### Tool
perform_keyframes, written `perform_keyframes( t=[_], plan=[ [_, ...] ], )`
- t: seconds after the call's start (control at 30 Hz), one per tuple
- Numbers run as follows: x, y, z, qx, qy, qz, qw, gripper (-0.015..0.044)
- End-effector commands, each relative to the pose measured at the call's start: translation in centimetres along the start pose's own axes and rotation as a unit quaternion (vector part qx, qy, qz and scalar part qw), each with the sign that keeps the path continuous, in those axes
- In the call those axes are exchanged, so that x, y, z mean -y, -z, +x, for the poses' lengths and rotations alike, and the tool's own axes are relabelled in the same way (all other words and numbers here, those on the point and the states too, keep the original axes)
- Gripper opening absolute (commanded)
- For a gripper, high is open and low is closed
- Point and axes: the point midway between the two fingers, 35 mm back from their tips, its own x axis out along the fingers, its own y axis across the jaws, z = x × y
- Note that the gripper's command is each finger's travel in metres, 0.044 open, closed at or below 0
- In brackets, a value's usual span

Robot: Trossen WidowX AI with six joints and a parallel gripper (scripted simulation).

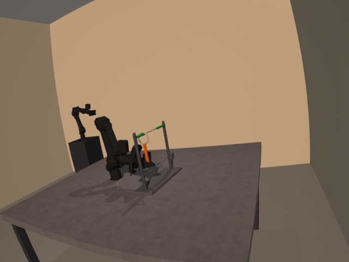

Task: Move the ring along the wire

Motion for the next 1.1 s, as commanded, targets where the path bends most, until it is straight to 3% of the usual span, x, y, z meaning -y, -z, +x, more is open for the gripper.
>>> perform_keyframes(
  t=[0.0,1.07],
  plan=[
    [0.0,0.0,0.0,0.000,0.000,0.000,1.000,-0.0150],
    [0.0,-1.9,-0.3,0.000,0.001,-0.001,1.000,-0.0150]
  ],
)
